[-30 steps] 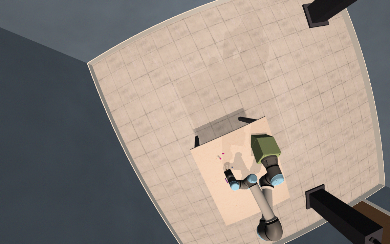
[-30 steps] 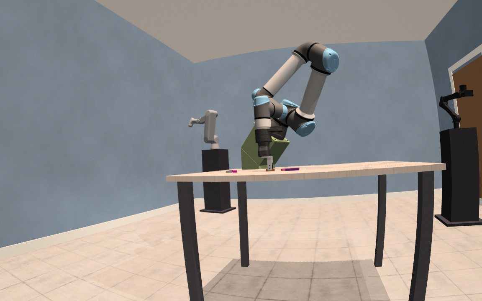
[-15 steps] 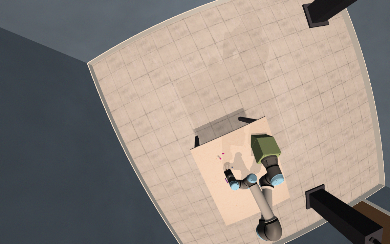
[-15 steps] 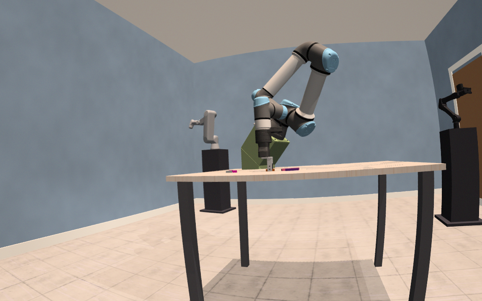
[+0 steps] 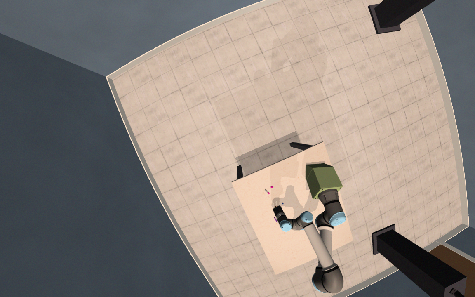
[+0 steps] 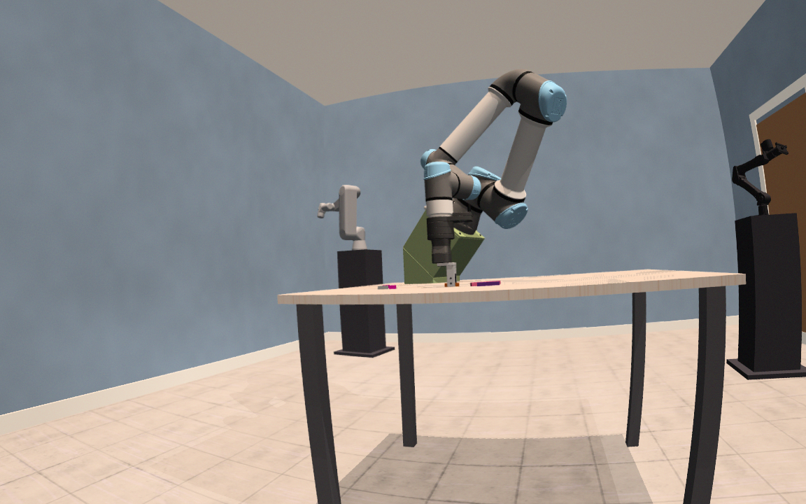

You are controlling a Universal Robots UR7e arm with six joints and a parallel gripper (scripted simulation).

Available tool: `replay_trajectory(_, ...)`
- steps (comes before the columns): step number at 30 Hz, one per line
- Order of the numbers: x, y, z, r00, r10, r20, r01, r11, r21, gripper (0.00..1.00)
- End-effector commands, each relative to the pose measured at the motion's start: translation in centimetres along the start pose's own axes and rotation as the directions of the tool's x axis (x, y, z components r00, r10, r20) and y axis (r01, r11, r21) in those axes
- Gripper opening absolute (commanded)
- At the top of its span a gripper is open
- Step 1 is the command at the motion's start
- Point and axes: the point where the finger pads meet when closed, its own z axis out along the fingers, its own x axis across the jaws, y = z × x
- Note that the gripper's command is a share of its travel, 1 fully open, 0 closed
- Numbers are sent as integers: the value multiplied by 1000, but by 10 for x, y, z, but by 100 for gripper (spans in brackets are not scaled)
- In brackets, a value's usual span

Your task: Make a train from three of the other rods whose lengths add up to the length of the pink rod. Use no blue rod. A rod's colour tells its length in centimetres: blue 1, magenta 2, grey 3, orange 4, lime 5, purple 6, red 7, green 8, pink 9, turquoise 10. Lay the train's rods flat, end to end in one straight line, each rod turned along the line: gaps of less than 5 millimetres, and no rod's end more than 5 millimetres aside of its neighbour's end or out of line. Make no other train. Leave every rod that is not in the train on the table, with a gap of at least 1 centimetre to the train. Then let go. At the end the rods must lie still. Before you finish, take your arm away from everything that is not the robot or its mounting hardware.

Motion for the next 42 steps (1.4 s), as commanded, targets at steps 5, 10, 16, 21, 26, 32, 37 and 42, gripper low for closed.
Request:
replay_trajectory(5,0,0,0,1000,0,-1,0,1000,0,54)
replay_trajectory(10,0,0,0,1000,0,-1,0,1000,0,54)
replay_trajectory(16,0,0,0,1000,0,-1,0,1000,0,24)
replay_trajectory(21,0,0,0,1000,0,-1,0,1000,0,24)
replay_trajectory(26,0,0,0,1000,0,-1,0,1000,0,24)
replay_trajectory(32,0,0,0,1000,0,-1,0,1000,0,24)
replay_trajectory(37,0,0,0,1000,0,-1,0,1000,0,24)
replay_trajectory(42,0,0,0,1000,0,-1,0,1000,0,24)
